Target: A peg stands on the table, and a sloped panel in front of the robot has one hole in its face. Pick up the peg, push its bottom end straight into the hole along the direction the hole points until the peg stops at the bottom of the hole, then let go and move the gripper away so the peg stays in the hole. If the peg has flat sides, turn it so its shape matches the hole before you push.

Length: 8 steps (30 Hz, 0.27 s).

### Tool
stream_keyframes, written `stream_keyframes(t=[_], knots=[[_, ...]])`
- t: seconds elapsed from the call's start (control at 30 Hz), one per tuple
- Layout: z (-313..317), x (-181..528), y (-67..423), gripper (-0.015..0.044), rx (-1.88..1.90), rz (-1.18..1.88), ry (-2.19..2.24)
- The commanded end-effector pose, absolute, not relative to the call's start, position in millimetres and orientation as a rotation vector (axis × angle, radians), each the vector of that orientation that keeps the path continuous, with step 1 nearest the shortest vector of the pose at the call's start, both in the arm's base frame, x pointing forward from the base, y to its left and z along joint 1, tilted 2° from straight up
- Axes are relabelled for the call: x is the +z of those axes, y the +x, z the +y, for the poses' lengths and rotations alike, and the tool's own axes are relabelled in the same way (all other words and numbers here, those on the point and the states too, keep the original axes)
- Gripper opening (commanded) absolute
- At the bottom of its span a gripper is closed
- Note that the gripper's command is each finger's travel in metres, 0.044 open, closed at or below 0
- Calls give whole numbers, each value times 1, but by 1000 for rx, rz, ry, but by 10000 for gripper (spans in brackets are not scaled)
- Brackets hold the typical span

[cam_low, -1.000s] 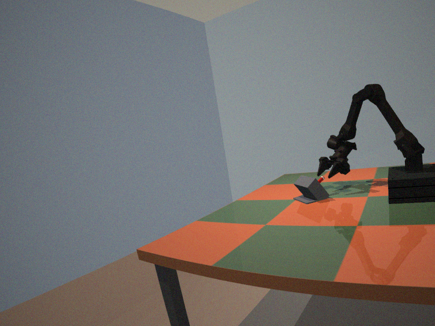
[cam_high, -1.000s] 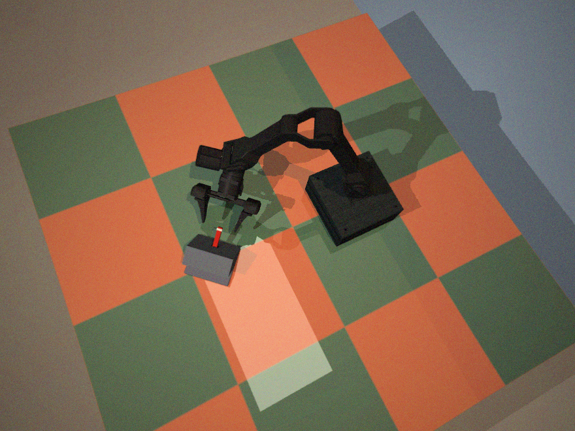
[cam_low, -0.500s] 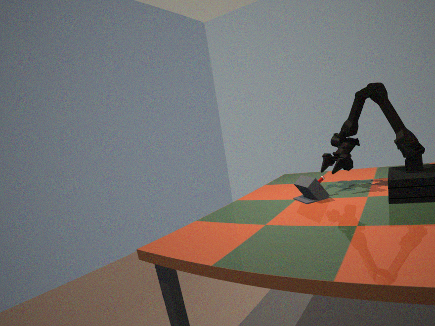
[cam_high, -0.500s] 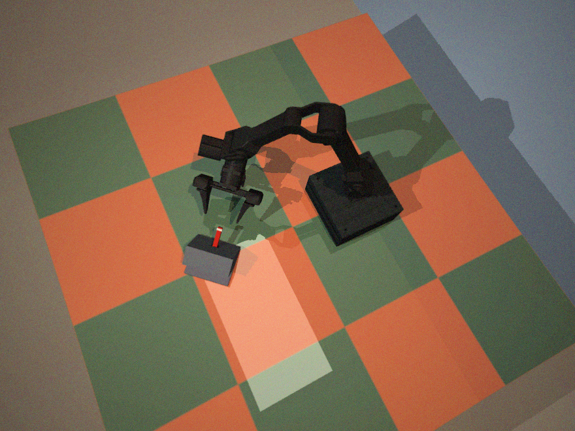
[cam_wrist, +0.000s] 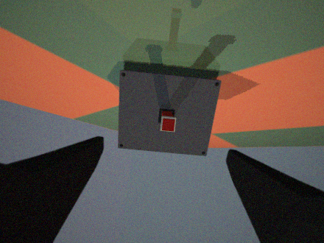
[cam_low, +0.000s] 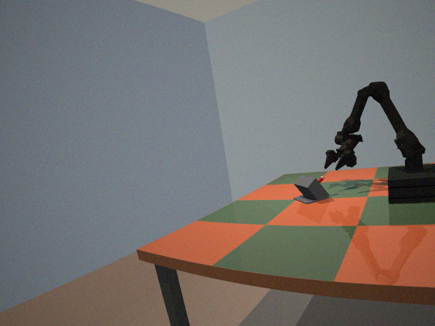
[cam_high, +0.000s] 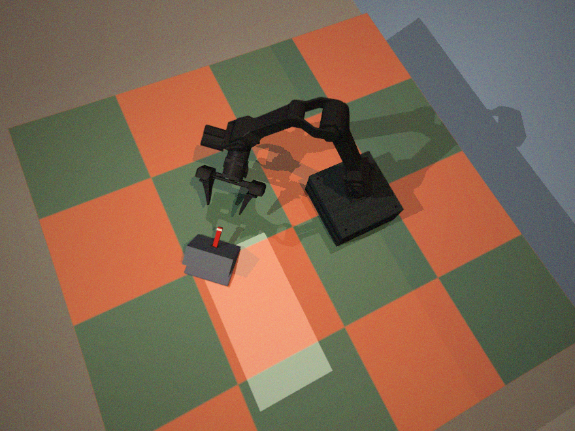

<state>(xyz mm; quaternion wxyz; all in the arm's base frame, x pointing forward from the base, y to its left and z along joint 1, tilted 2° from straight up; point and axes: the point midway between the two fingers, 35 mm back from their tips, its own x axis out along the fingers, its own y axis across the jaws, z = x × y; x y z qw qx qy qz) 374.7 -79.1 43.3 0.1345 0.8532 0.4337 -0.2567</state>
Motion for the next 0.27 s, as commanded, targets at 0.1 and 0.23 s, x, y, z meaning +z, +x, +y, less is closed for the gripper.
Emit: stream_keyframes(t=[0.1, 0.23], knots=[[-87, 51, 369, 440, -734, 1258, 2470], [-89, 53, 368, 440, -734, 1258, 2471]])
